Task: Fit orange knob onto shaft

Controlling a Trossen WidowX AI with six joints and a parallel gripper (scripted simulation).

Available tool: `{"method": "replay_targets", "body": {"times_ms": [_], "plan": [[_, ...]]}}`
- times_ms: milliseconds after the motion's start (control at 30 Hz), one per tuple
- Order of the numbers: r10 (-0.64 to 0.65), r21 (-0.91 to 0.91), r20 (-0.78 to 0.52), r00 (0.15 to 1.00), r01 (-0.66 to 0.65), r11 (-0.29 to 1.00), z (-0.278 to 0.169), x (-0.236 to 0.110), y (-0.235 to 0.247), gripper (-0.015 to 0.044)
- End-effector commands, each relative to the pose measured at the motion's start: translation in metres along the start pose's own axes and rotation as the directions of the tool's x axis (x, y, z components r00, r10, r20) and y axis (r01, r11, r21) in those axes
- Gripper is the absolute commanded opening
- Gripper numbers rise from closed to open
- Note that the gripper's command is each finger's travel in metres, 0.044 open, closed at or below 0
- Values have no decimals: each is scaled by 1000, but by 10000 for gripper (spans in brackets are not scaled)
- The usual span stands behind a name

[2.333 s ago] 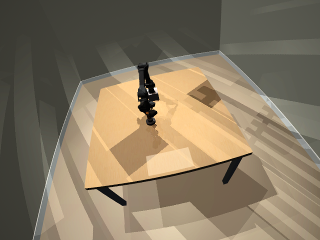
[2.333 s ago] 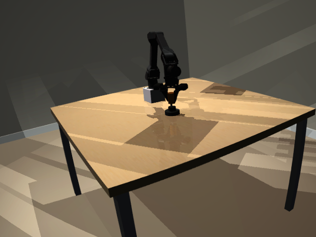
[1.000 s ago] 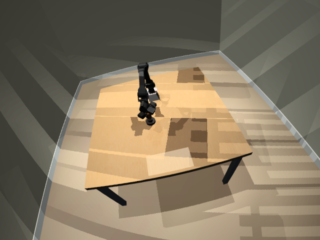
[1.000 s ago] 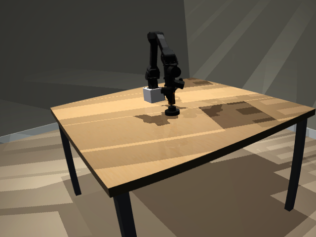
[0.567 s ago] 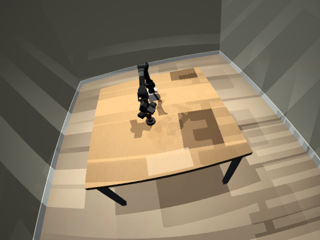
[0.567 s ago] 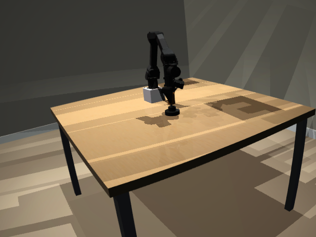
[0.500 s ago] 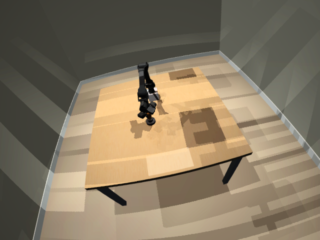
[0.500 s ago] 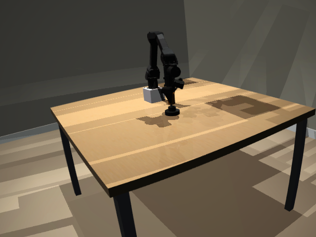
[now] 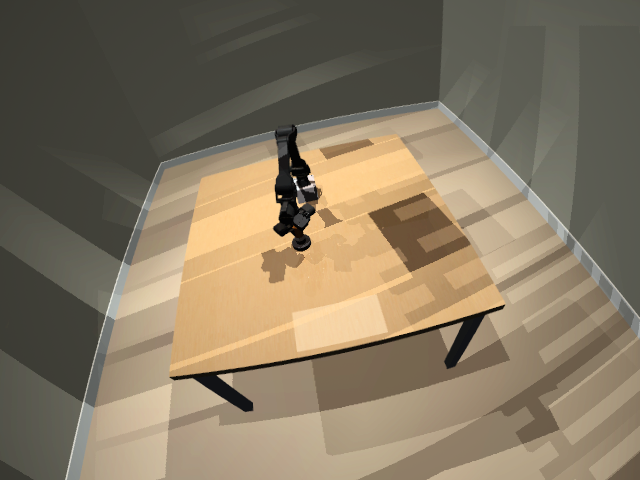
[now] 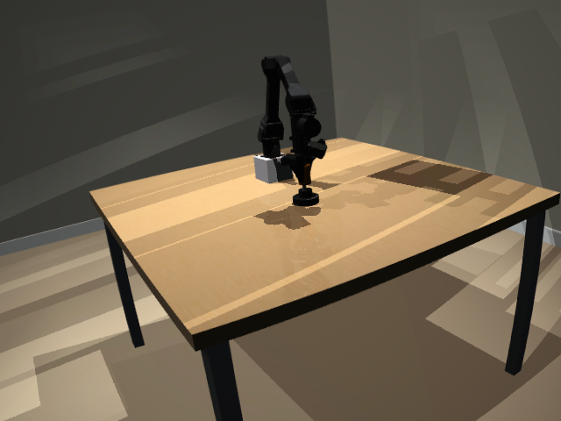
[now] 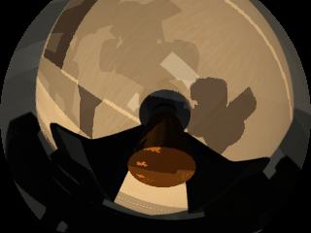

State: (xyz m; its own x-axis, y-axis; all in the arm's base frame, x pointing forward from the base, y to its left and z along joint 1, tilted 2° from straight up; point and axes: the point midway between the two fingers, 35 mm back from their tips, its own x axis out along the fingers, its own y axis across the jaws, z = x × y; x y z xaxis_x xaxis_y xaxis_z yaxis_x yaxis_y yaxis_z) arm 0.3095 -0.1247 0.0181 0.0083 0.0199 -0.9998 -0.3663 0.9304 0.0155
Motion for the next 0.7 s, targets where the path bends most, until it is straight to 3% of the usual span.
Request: {"method": "replay_targets", "body": {"times_ms": [0, 467, 667], "plan": [[-7, 22, 1, 1000, 7, 1000, 2, -1, -3, 0], [-7, 30, 1, 1000, 7, 1000, 2, -3, -2, 0], [-7, 219, 1, 1000, 7, 976, 1, -2, -1, 0]]}}
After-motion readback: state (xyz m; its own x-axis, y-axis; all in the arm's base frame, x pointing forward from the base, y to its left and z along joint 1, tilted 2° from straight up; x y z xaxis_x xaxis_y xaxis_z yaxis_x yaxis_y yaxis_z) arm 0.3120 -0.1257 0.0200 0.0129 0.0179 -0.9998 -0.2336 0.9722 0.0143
